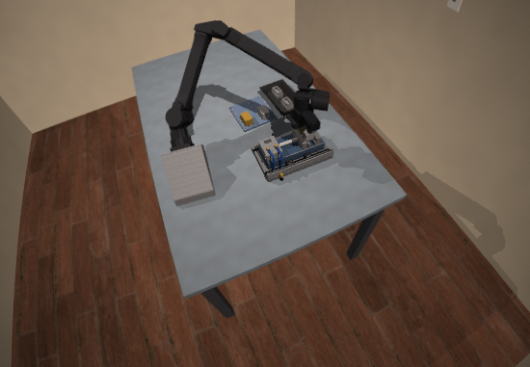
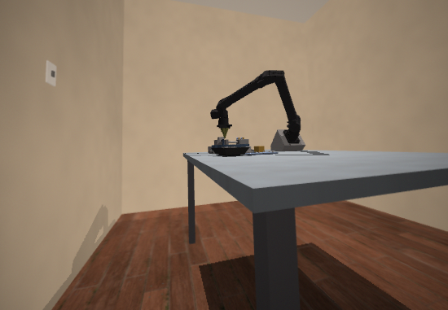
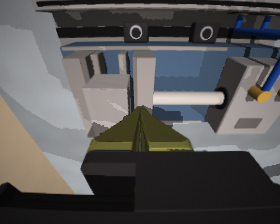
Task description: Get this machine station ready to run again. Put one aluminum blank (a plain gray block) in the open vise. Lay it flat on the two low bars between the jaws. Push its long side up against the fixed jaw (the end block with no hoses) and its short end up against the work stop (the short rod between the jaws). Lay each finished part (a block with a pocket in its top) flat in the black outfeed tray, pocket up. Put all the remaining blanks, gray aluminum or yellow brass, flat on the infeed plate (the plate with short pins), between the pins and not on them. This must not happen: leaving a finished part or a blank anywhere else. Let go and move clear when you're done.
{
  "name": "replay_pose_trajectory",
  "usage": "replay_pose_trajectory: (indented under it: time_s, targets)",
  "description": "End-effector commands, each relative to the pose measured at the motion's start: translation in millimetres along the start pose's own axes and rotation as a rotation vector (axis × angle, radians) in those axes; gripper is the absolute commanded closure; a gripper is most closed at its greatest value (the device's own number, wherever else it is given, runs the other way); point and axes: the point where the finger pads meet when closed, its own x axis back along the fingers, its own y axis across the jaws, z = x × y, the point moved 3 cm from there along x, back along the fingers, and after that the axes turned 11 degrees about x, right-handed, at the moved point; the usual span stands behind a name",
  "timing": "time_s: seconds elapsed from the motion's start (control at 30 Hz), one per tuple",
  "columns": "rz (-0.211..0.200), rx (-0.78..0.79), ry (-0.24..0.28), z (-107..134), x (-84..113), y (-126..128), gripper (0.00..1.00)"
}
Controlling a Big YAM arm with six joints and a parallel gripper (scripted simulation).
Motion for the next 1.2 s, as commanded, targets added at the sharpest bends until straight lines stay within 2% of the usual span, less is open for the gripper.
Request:
replay_pose_trajectory:
  time_s: [0.0, 1.17]
  targets:
    - [0.021, 0.0, 0.015, 2.1, -16.5, 0.5, 1.0]
    - [0.013, 0.013, 0.006, 0.5, -11.4, 10.4, 1.0]
